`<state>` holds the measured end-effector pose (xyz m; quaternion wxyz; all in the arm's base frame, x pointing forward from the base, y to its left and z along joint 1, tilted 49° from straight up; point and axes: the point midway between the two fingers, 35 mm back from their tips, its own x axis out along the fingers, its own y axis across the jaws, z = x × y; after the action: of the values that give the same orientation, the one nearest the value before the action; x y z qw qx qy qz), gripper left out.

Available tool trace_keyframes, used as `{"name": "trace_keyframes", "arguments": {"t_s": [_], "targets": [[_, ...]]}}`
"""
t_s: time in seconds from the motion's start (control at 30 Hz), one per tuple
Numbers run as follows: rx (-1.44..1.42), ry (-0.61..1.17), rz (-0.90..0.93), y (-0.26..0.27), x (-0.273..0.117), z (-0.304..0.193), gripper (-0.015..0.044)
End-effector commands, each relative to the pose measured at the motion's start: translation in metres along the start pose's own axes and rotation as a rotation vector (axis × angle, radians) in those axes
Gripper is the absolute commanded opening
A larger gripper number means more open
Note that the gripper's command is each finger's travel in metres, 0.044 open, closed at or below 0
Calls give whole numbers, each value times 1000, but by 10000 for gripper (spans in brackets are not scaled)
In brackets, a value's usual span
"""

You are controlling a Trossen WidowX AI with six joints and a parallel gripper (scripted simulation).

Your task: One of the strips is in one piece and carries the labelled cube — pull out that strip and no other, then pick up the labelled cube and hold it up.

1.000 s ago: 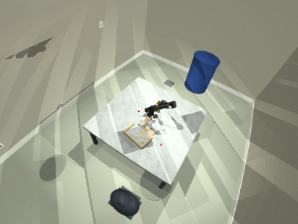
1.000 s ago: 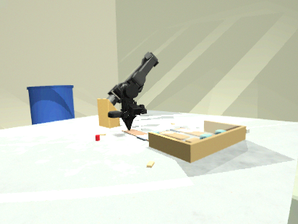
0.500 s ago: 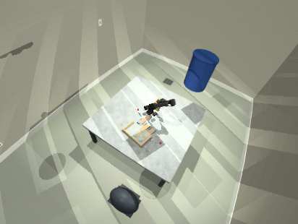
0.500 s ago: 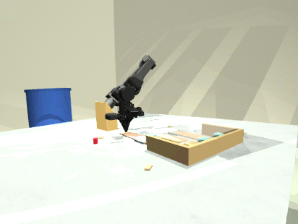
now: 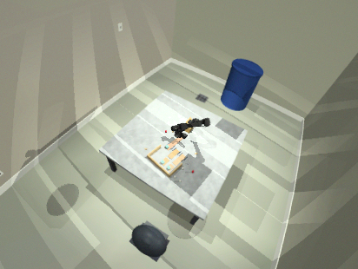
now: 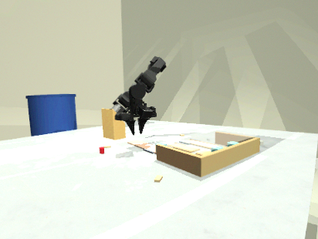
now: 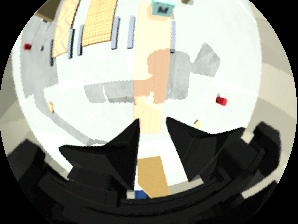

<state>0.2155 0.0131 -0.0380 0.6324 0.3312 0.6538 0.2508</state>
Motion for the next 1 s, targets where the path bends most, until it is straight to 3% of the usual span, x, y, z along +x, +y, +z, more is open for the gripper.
{"name": "trace_keyframes", "arguments": {"t_s": [0.0,0.23,0.97], "targets": [[-15,-2,3,-2,-2,15,262],[-17,-3,3,-6,-5,41,440],[-20,-6,2,-16,-16,124,440]]}}
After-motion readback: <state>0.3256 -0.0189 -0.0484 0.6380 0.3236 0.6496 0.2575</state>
